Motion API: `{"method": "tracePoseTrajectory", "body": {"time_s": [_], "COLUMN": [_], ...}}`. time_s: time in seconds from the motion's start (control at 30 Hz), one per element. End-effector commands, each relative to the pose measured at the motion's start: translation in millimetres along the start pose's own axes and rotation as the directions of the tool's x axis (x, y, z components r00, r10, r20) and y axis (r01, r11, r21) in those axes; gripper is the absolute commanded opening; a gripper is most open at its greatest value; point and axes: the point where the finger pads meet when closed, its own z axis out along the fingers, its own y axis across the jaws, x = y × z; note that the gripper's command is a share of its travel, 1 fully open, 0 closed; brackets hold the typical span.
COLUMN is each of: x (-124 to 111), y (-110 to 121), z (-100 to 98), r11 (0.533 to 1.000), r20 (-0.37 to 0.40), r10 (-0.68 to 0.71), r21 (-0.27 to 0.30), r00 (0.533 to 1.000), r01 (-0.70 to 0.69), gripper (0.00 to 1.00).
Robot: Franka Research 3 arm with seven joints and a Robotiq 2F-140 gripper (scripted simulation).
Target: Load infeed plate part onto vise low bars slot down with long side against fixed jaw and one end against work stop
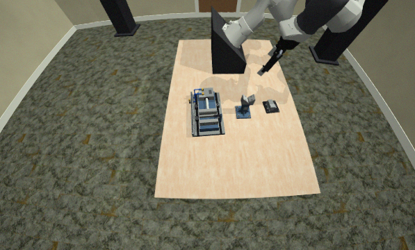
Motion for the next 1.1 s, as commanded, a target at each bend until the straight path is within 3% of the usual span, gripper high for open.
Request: {"method": "tracePoseTrajectory", "body": {"time_s": [0.0, 0.27, 0.63, 0.7, 1.07], "x": [-16.7, -40.5, -84.1, -84.1, -124.6], "y": [-8.8, -16.1, -27.8, -27.8, -36.7], "z": [-5.0, -11.4, -26.5, -26.5, -44.4], "r11": [0.986, 0.962, 0.885, 0.885, 0.775], "r20": [0.045, 0.085, 0.132, 0.132, 0.139], "r10": [-0.163, -0.264, -0.447, -0.447, -0.604], "r21": [0.040, 0.093, 0.208, 0.208, 0.330], "r00": [0.986, 0.961, 0.885, 0.885, 0.785], "r01": [0.161, 0.257, 0.416, 0.416, 0.539], "gripper": [1.00, 1.00, 1.00, 1.00, 1.00]}}
